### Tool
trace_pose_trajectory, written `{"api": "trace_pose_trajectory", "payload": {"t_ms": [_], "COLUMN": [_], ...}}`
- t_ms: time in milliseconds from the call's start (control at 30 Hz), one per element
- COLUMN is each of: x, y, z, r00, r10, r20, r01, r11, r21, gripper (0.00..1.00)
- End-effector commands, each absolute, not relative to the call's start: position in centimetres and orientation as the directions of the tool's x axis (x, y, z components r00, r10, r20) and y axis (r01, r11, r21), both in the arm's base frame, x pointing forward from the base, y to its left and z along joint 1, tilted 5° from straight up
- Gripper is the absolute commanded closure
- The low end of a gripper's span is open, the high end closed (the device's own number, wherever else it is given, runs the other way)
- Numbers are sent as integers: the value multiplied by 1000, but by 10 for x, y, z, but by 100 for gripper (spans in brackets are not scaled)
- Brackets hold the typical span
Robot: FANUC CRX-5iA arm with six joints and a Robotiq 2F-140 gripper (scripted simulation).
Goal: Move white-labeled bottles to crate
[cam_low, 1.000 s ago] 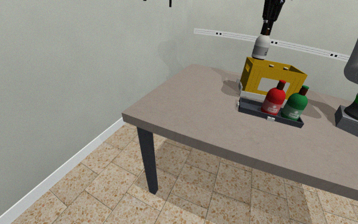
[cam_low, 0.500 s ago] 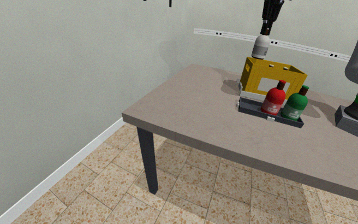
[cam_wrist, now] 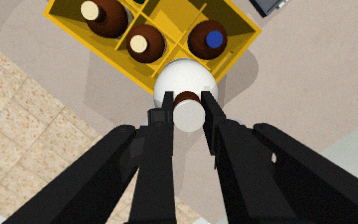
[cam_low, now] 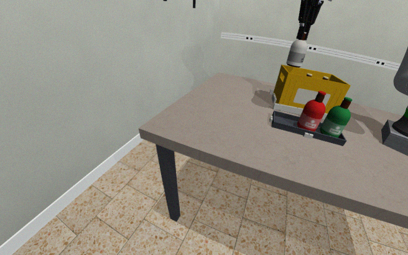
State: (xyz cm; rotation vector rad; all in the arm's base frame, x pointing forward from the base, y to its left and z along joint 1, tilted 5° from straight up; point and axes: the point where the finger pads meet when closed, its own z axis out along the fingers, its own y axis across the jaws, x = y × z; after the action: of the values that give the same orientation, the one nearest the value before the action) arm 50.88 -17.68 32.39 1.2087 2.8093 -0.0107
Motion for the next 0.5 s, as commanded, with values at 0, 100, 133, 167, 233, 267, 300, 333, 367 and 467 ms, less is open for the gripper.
{"api": "trace_pose_trajectory", "payload": {"t_ms": [0, 100, 133, 167, 233, 267, 300, 333, 367, 467], "x": [509, 509, 509, 509, 509, 509, 509, 509, 509, 509], "y": [-178, -179, -179, -179, -180, -180, -180, -180, -180, -180], "z": [325, 325, 325, 325, 325, 325, 325, 325, 325, 325], "r00": [-684, -684, -684, -684, -684, -684, -684, -684, -684, -684], "r10": [725, 725, 725, 725, 725, 725, 725, 725, 725, 725], "r20": [-81, -81, -81, -81, -81, -81, -81, -81, -81, -81], "r01": [725, 725, 725, 725, 725, 725, 725, 725, 725, 725], "r11": [688, 688, 688, 688, 688, 688, 688, 688, 688, 688], "r21": [27, 27, 27, 27, 27, 27, 27, 27, 27, 27], "gripper": [90, 90, 90, 90, 90, 90, 90, 90, 90, 90]}}
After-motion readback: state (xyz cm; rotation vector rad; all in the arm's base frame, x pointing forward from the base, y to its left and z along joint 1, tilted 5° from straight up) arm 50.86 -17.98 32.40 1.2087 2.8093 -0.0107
